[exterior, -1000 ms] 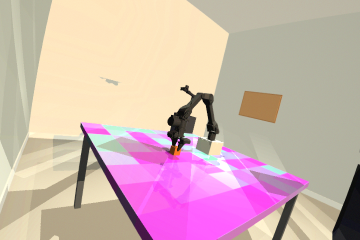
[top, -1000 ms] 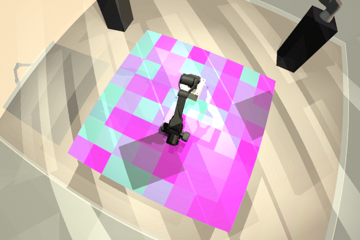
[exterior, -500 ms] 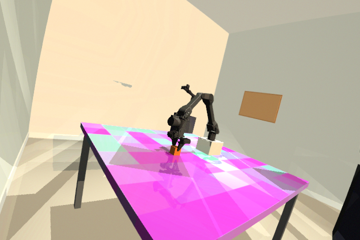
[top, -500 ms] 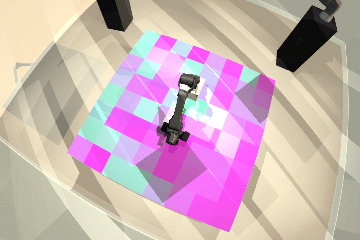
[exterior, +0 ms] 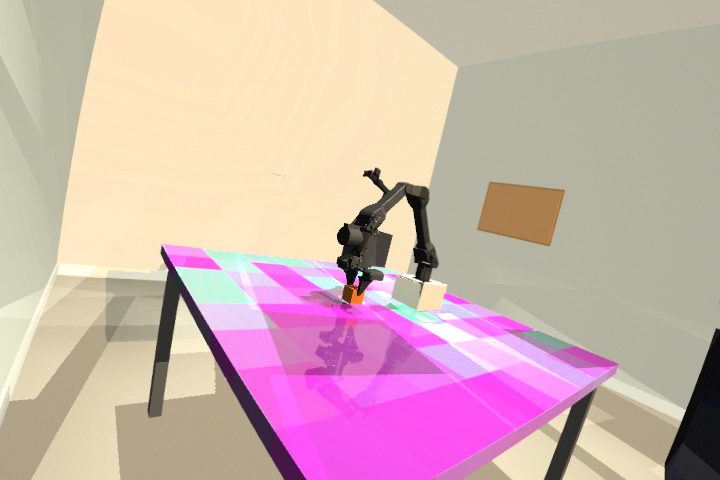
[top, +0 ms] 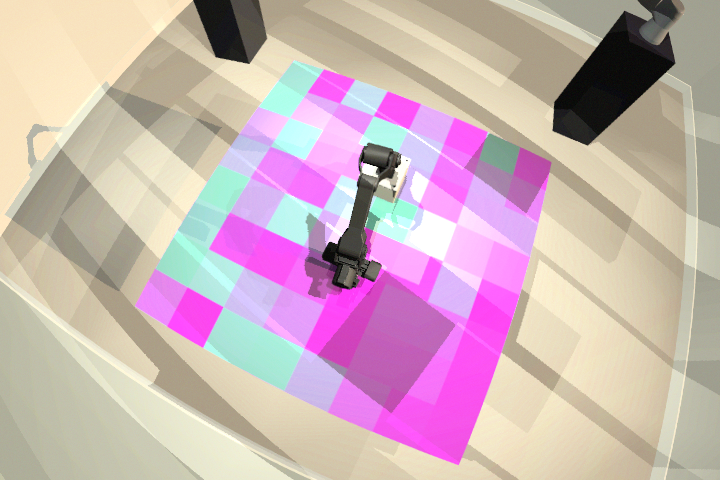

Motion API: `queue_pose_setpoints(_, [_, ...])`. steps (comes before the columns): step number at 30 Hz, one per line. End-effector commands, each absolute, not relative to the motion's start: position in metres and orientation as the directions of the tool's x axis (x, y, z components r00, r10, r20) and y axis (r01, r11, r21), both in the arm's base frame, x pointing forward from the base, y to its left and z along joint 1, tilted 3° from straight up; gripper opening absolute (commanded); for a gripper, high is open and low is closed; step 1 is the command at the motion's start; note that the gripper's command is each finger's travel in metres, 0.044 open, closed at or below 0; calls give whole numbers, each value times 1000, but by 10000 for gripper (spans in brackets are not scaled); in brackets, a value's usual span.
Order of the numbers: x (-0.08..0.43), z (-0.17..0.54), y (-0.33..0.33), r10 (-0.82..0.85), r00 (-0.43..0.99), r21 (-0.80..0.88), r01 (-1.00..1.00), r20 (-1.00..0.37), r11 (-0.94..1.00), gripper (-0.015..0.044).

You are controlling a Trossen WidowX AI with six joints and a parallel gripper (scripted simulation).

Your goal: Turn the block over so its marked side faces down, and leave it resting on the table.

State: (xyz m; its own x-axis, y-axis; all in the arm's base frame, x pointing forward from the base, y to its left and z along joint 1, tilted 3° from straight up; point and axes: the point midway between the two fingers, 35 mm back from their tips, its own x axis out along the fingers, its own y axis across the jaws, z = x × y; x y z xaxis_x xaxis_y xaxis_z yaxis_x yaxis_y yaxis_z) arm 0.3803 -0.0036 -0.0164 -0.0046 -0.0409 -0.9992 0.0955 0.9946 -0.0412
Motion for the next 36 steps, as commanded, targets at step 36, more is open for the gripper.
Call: queue_pose_setpoints(36, [379,-18,-3,-80,502,-37,96,-861,995,0])
